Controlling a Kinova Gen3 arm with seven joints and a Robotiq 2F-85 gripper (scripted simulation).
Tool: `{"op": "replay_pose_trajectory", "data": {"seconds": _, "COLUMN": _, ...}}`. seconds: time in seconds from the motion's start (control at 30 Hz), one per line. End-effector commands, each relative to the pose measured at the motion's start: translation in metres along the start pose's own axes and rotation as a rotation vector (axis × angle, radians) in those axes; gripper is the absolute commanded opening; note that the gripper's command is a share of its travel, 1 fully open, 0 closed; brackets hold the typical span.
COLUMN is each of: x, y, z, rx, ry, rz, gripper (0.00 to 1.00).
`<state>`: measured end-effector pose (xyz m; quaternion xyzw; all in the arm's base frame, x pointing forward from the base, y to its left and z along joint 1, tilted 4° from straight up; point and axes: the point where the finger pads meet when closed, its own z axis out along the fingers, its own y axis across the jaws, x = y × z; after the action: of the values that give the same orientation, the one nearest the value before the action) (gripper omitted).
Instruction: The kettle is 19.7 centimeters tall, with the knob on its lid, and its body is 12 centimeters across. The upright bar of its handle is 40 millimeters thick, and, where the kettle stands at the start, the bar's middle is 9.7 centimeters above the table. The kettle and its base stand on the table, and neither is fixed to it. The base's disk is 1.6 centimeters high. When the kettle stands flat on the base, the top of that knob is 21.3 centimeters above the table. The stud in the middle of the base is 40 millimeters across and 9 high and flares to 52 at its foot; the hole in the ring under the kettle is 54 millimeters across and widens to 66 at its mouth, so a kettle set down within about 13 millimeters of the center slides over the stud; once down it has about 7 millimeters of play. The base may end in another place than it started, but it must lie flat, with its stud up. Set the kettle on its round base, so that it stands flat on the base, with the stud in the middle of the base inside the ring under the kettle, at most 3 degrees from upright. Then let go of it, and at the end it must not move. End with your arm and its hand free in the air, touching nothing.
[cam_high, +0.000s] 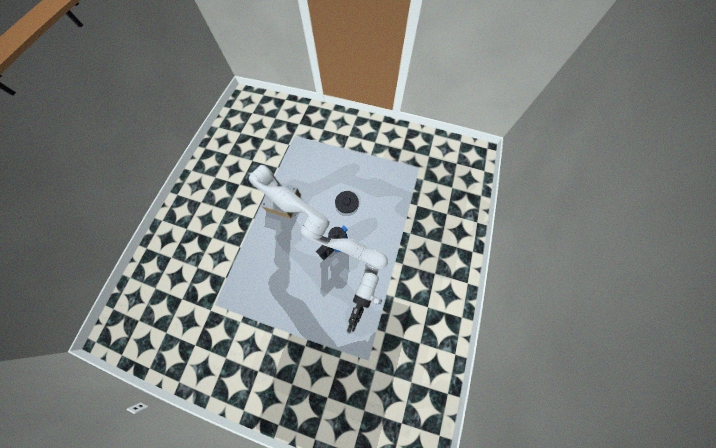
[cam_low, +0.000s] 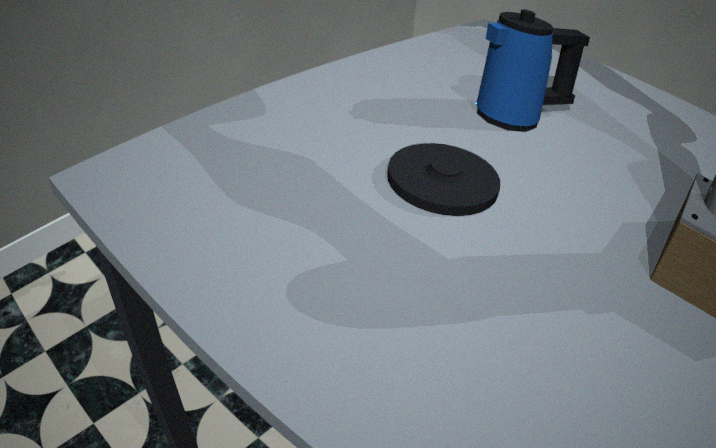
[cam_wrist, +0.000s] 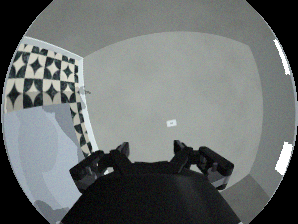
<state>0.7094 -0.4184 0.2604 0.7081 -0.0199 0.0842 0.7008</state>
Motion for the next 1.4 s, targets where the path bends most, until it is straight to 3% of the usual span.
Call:
{"op": "replay_pose_trajectory", "data": {"seconds": 0.0, "x": -0.002, "y": 0.004, "z": 0.002, "rx": 0.011, "ry": -0.005, "rz": 0.001, "gripper": 0.80}}
{"op": "replay_pose_trajectory", "data": {"seconds": 0.27, "x": -0.009, "y": -0.003, "z": 0.003, "rx": 0.074, "ry": -0.017, "rz": -0.018, "gripper": 0.80}}
{"op": "replay_pose_trajectory", "data": {"seconds": 0.33, "x": -0.009, "y": -0.003, "z": 0.003, "rx": 0.074, "ry": -0.017, "rz": -0.018, "gripper": 0.80}}
{"op": "replay_pose_trajectory", "data": {"seconds": 0.83, "x": -0.025, "y": -0.019, "z": -0.001, "rx": 0.225, "ry": -0.034, "rz": -0.065, "gripper": 0.80}}
{"op": "replay_pose_trajectory", "data": {"seconds": 0.9, "x": -0.025, "y": -0.019, "z": -0.001, "rx": 0.225, "ry": -0.034, "rz": -0.065, "gripper": 0.80}}
{"op": "replay_pose_trajectory", "data": {"seconds": 1.37, "x": -0.041, "y": -0.033, "z": -0.018, "rx": 0.398, "ry": -0.029, "rz": -0.117, "gripper": 0.80}}
